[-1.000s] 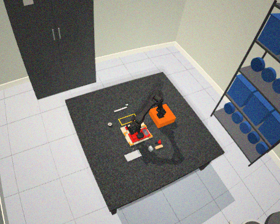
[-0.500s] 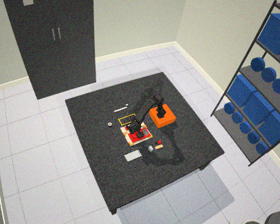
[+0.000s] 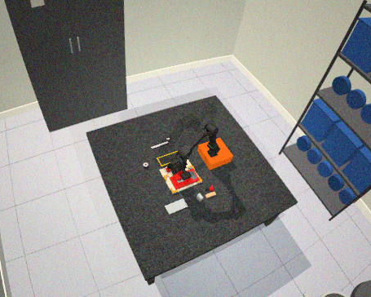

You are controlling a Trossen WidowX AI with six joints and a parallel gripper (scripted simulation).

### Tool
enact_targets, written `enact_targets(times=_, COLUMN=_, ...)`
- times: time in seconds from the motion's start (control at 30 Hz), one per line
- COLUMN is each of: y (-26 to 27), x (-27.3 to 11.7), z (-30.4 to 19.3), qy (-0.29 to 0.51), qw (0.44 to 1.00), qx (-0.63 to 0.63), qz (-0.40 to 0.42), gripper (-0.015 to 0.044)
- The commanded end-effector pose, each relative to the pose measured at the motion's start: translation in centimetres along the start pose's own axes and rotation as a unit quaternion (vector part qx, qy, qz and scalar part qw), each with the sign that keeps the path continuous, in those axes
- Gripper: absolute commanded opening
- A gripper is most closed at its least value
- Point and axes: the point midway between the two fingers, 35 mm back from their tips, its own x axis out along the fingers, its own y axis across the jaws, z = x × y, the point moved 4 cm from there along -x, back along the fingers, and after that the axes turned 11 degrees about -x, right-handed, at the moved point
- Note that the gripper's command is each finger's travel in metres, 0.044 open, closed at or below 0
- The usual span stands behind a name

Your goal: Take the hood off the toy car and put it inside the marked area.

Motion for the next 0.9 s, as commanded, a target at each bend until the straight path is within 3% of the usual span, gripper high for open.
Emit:
enact_targets(times=0.0, y=-2.1, x=0.0, z=-0.1, qy=0.001, qw=1.000, qx=0.003, qz=-0.001, gripper=0.0000)
enact_targets(times=0.87, y=-15.1, x=-0.8, z=-3.6, qy=-0.001, qw=1.000, qx=0.021, qz=-0.009, gripper=0.0000)
